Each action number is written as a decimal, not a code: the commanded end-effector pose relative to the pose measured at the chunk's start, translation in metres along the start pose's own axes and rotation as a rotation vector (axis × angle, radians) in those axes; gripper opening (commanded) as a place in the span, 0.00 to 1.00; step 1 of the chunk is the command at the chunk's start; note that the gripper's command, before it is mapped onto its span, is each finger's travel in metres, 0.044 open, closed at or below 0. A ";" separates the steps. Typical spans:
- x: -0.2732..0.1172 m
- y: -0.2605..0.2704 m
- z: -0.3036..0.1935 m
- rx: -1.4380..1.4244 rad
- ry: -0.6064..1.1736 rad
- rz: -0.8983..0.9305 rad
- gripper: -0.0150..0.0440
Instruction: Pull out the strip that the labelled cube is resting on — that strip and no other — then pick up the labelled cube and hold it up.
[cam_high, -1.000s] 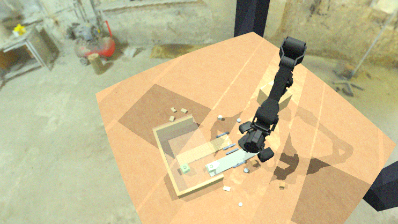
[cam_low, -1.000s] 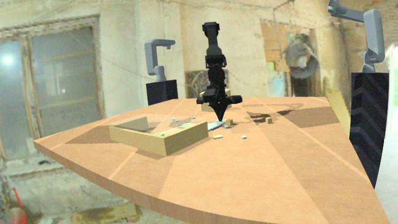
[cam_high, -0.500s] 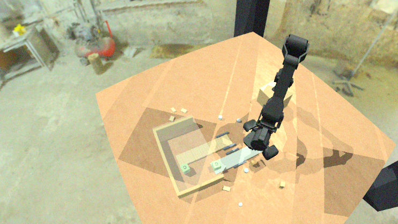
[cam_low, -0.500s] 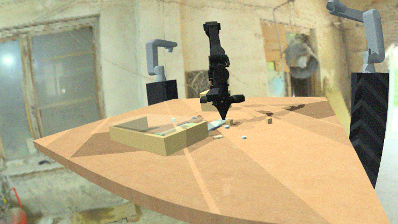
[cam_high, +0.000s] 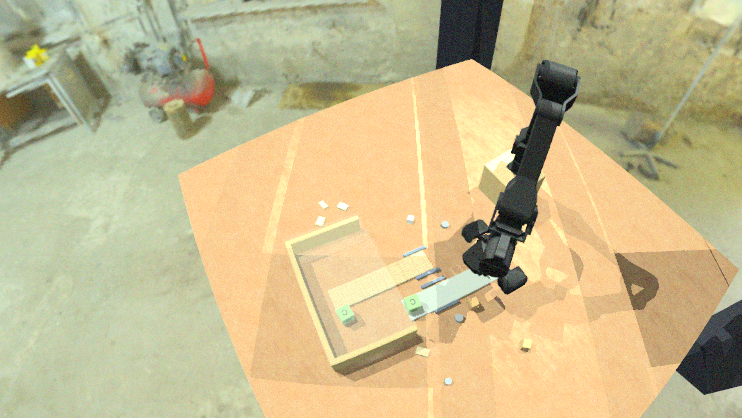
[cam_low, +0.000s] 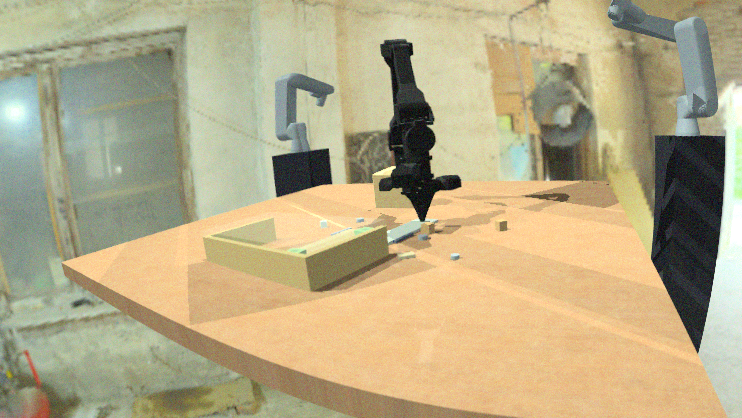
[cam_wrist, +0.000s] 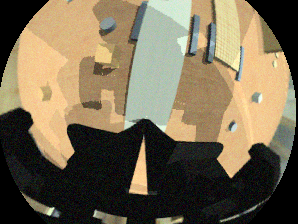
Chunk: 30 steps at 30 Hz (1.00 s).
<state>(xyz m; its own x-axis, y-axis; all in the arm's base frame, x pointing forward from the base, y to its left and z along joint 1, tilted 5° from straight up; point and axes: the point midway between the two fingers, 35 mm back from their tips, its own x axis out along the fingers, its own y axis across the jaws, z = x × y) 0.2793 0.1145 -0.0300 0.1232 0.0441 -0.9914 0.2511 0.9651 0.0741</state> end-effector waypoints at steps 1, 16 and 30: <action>0.004 -0.002 -0.012 -0.003 0.018 -0.010 0.25; 0.004 -0.001 -0.034 -0.003 0.021 -0.010 0.25; -0.042 0.003 -0.002 0.119 0.017 -0.010 0.43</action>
<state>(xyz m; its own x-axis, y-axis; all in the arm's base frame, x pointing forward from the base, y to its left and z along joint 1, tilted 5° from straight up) 0.2623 0.1193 0.0093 0.1077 0.0389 -0.9934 0.3066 0.9492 0.0704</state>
